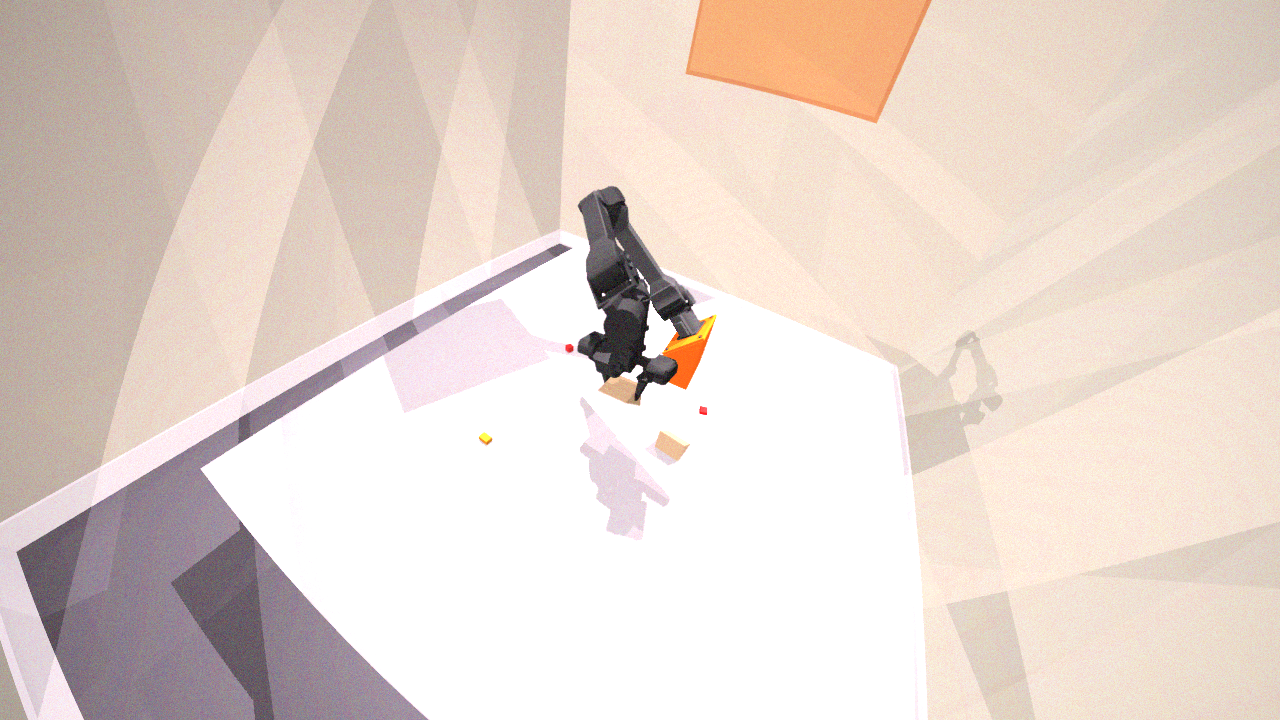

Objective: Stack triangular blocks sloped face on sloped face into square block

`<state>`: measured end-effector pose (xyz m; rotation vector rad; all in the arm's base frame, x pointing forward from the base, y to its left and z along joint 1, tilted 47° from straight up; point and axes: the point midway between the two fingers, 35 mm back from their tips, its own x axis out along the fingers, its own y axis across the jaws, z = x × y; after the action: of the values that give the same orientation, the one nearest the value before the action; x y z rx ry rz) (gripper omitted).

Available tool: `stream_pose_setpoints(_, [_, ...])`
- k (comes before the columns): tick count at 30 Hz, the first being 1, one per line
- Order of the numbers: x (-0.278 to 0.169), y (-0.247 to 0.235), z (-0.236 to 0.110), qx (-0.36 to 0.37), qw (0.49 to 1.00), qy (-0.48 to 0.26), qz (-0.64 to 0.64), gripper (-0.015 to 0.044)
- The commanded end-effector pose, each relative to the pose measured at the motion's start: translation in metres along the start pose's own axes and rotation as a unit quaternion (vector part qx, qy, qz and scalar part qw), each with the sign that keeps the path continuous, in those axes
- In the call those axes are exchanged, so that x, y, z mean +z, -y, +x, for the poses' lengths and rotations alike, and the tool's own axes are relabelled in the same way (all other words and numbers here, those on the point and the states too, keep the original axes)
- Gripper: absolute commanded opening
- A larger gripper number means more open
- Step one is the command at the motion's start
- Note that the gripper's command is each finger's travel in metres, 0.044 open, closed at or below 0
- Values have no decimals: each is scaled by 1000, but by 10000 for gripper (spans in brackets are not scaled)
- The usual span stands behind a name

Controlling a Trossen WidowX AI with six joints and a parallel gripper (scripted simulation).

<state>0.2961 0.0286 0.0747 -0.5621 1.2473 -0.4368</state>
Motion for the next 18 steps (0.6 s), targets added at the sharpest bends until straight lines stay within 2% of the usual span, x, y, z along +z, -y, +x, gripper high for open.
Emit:
stream_pose_setpoints(1, [-7,-18,-2,3,1000,-6,-1,0])
stream_pose_setpoints(18, [-51,-86,-14,-10,1000,-16,5,0])
